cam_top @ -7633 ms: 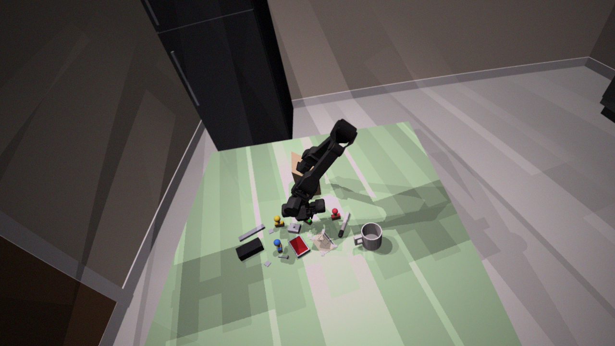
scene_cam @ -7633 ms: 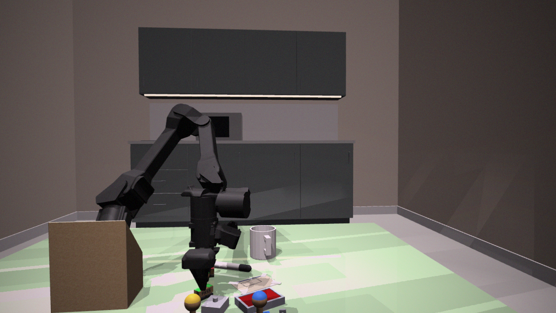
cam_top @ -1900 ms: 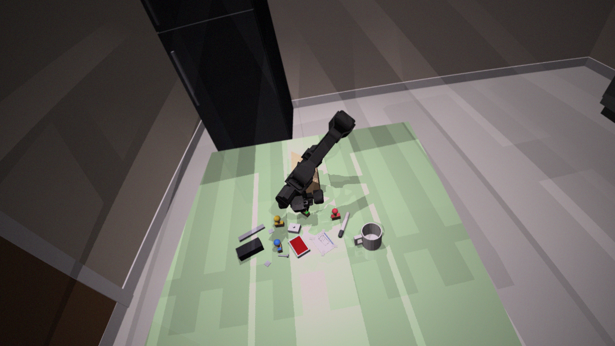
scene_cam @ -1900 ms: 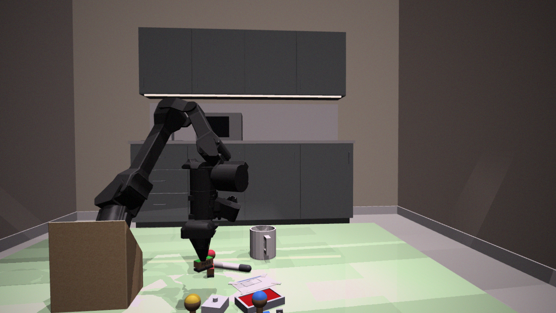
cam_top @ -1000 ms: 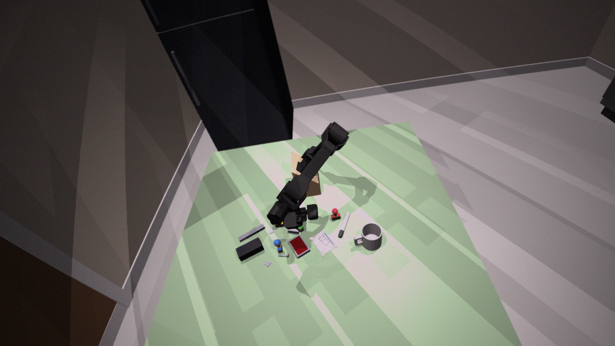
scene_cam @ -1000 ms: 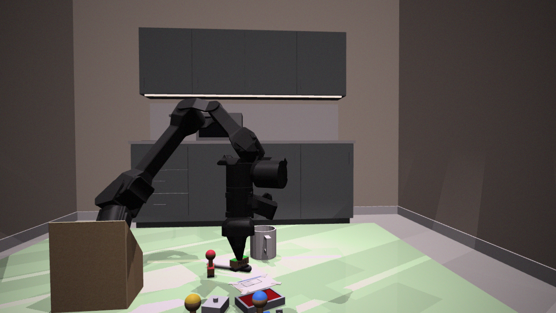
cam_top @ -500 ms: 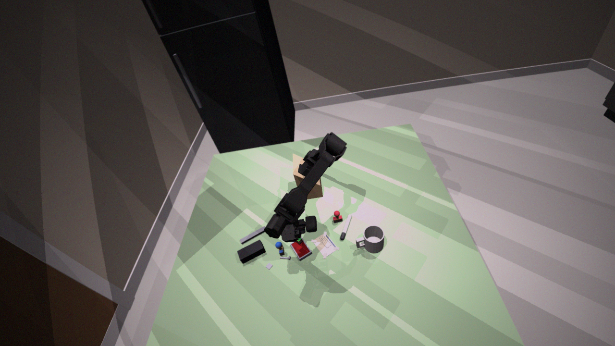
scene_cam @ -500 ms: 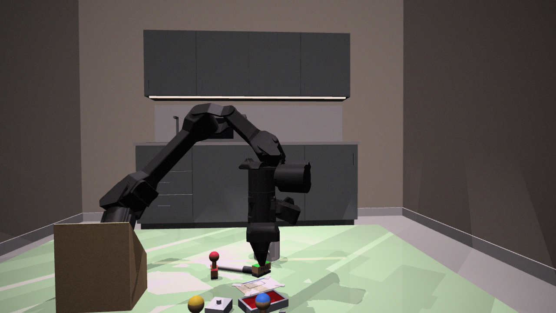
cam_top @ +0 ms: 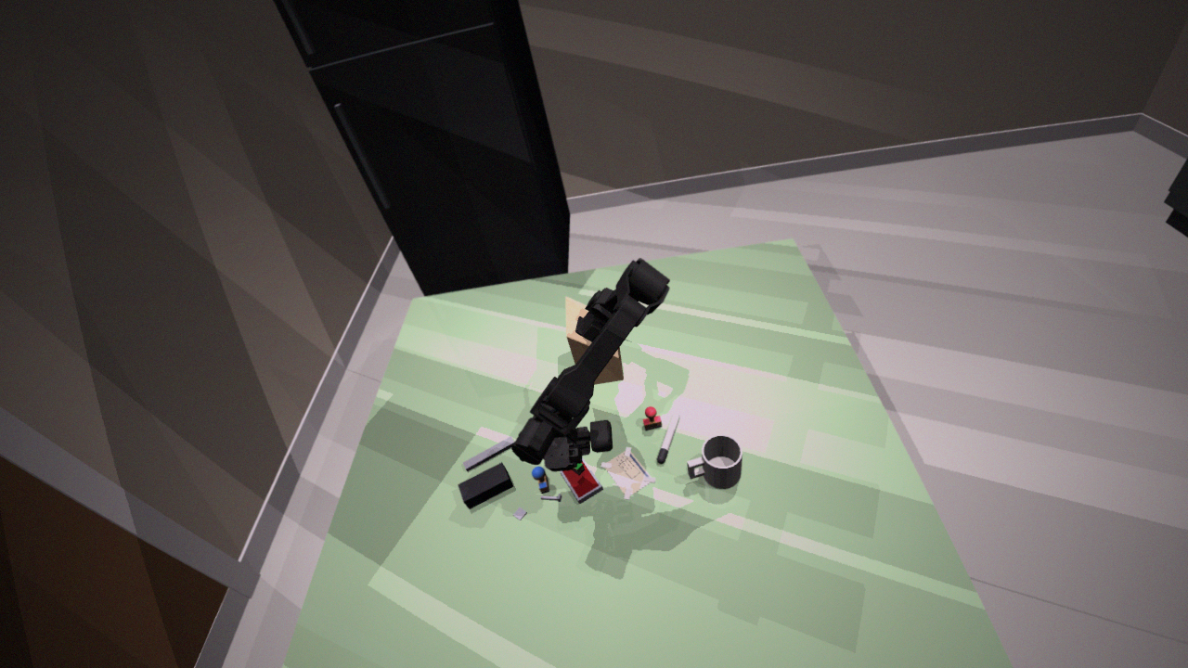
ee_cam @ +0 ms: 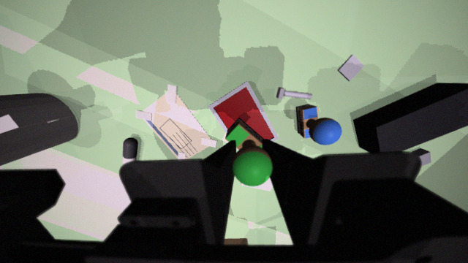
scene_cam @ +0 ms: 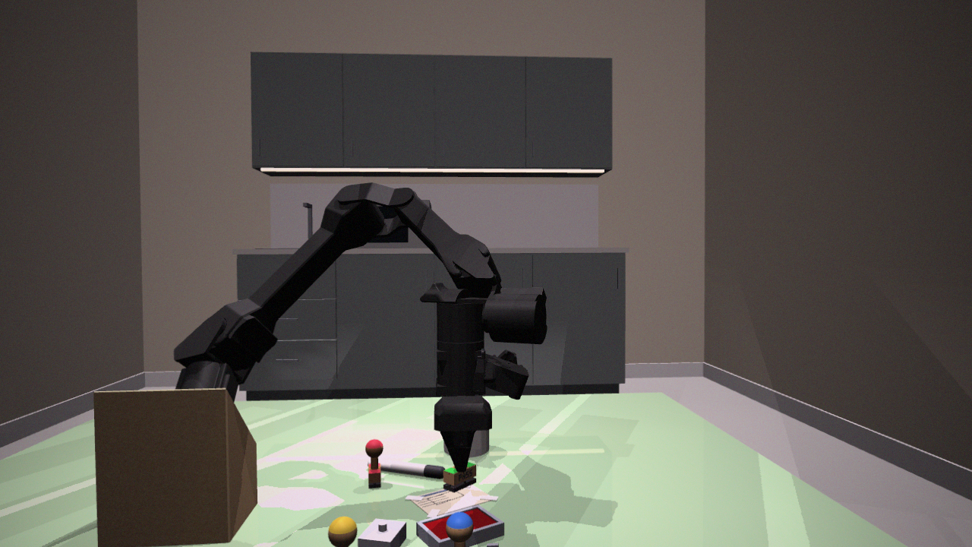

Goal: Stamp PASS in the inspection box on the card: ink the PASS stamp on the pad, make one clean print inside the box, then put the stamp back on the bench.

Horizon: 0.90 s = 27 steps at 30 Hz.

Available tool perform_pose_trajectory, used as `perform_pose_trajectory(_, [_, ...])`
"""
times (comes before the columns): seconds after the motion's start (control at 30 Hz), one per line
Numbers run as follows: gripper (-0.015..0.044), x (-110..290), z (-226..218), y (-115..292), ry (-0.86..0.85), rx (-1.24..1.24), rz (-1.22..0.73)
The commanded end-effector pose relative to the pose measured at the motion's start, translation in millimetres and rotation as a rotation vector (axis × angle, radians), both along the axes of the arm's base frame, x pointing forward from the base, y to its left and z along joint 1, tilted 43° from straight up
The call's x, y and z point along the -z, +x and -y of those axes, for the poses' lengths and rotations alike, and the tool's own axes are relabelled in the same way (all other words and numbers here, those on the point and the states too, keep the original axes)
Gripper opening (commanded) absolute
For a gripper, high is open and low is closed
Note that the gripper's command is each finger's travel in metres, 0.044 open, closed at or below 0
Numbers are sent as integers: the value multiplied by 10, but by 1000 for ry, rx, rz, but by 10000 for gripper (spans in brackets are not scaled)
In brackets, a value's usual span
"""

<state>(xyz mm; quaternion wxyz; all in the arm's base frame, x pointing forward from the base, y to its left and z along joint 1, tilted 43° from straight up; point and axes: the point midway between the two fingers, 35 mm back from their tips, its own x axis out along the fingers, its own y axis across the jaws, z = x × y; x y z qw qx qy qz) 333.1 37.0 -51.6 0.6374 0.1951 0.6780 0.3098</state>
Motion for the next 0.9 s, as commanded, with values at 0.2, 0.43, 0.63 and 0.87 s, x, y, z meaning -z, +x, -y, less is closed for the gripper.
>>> perform_pose_trajectory(0.2, [0, 53, -55, -5, 4, 4, -2])
perform_pose_trajectory(0.43, [0, 88, -86, -9, 5, 4, -2])
perform_pose_trajectory(0.63, [0, 117, -112, -12, 5, 4, -1])
perform_pose_trajectory(0.87, [0, 151, -143, -17, 5, 3, -1])
